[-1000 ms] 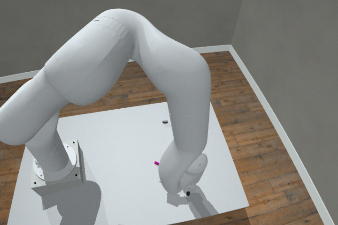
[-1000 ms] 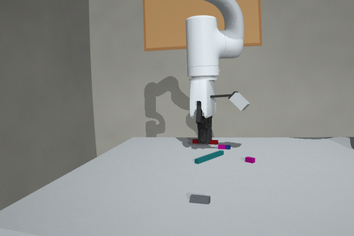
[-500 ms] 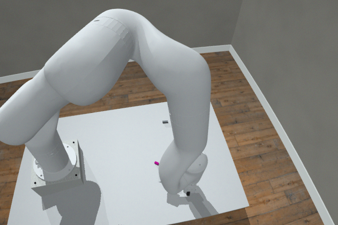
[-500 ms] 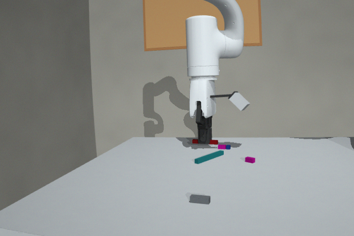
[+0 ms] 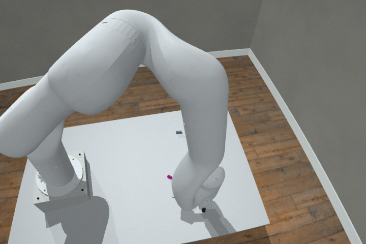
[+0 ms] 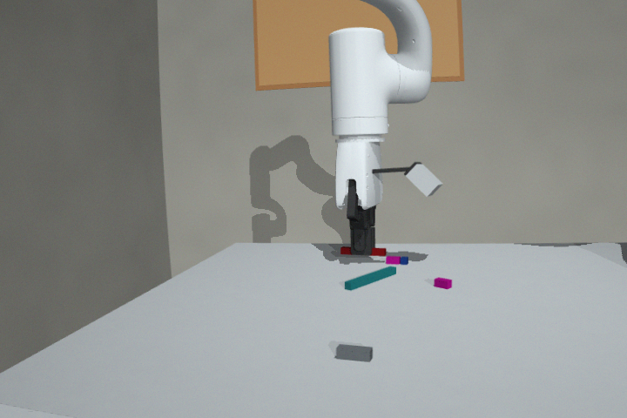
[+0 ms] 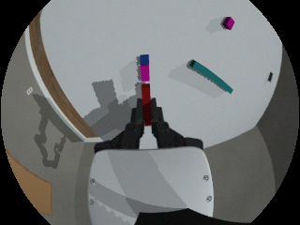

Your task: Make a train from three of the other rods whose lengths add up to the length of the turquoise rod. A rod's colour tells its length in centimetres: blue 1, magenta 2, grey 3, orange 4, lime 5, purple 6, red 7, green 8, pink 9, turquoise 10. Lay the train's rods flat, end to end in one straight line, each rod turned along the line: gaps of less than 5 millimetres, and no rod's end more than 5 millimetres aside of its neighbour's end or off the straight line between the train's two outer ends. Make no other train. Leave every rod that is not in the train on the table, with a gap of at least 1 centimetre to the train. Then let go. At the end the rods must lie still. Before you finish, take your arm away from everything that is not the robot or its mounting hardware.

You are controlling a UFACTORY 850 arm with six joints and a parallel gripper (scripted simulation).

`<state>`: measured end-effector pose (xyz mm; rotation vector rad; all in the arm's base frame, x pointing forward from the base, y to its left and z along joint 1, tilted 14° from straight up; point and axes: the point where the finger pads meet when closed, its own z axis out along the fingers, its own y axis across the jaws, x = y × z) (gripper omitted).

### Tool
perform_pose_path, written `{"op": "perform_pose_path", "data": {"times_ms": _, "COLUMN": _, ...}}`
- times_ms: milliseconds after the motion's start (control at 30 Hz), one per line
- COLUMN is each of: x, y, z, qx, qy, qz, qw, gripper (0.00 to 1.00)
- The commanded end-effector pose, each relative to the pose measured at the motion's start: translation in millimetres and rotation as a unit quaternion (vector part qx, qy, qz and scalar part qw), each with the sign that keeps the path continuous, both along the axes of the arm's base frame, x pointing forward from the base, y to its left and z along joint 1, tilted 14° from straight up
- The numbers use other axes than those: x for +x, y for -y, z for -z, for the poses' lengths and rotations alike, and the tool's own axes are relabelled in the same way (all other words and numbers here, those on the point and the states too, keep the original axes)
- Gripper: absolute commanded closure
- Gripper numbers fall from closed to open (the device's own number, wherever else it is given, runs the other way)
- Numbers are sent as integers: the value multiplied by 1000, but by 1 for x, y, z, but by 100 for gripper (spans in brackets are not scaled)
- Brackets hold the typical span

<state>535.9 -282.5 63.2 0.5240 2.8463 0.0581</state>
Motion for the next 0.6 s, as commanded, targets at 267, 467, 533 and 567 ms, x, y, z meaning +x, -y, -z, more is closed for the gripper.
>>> {"op": "perform_pose_path", "data": {"times_ms": 267, "x": 2, "y": 0, "z": 6, "qx": 0, "qy": 1, "qz": 0, "qw": 1000, "gripper": 96}}
{"op": "perform_pose_path", "data": {"times_ms": 467, "x": 3, "y": 0, "z": 9, "qx": 0, "qy": 1, "qz": 0, "qw": 1000, "gripper": 96}}
{"op": "perform_pose_path", "data": {"times_ms": 533, "x": 3, "y": 0, "z": 10, "qx": 0, "qy": 1, "qz": 0, "qw": 1000, "gripper": 96}}
{"op": "perform_pose_path", "data": {"times_ms": 567, "x": 3, "y": 0, "z": 10, "qx": 0, "qy": 1, "qz": 0, "qw": 1000, "gripper": 96}}
